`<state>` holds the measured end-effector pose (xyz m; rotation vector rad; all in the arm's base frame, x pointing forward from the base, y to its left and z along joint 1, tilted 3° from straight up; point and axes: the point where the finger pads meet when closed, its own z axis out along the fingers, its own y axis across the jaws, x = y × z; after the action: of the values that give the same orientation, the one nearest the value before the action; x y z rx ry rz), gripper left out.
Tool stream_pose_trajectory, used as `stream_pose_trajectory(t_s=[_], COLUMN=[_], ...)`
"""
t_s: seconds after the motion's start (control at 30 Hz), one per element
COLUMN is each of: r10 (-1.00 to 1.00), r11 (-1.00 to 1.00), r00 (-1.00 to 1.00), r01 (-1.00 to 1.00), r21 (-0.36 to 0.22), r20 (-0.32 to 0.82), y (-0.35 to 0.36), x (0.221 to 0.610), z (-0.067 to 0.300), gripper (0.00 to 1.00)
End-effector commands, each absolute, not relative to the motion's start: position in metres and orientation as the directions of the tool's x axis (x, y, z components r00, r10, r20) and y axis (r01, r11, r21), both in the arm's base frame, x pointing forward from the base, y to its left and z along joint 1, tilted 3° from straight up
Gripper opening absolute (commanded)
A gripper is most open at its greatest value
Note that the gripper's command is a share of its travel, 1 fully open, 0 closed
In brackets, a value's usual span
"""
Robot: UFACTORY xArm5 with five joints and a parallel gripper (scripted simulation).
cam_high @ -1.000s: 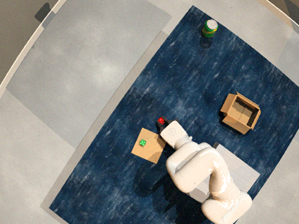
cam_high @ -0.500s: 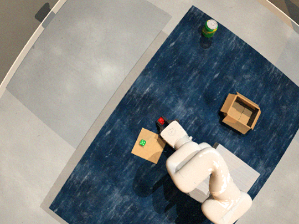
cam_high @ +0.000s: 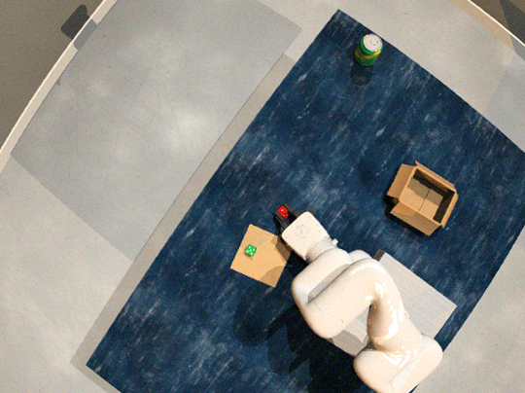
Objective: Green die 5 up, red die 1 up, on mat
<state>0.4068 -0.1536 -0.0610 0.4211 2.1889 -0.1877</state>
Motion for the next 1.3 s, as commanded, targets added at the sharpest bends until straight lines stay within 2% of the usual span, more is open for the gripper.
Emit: stream_pose_trajectory(t_s=[0.0, 0.07, 0.1, 0.23, 0.27, 0.33, 0.37, 0.53, 0.57, 1.27], r10=[0.232, 0.232, 0.232, 0.232, 0.232, 0.232, 0.232, 0.232, 0.232, 0.232], r11=[0.931, 0.931, 0.931, 0.931, 0.931, 0.931, 0.931, 0.931, 0.931, 0.931], r00=[-0.559, -0.559, -0.559, -0.559, -0.559, -0.559, -0.559, -0.559, -0.559, -0.559], r01=[0.364, 0.364, 0.364, 0.364, 0.364, 0.364, 0.364, 0.364, 0.364, 0.364], r21=[0.015, 0.015, 0.015, 0.015, 0.015, 0.015, 0.015, 0.015, 0.015, 0.015], r20=[-0.796, -0.796, -0.796, -0.796, -0.796, -0.796, -0.796, -0.796, -0.796, -0.796], y=[-0.1538, -0.1538, -0.1538, -0.1538, -0.1538, -0.1538, -0.1538, -0.1538, -0.1538, -0.1538], x=[0.4073, 0.4073, 0.4073, 0.4073, 0.4073, 0.4073, 0.4073, 0.4073, 0.4073, 0.4073], z=[-0.0602, -0.0602, -0.0602, -0.0602, -0.0602, -0.0602, -0.0602, -0.0602, -0.0602, -0.0602], gripper=[0.21, 0.21, 0.25, 0.25, 0.29, 0.29, 0.33, 0.37, 0.42, 0.42])
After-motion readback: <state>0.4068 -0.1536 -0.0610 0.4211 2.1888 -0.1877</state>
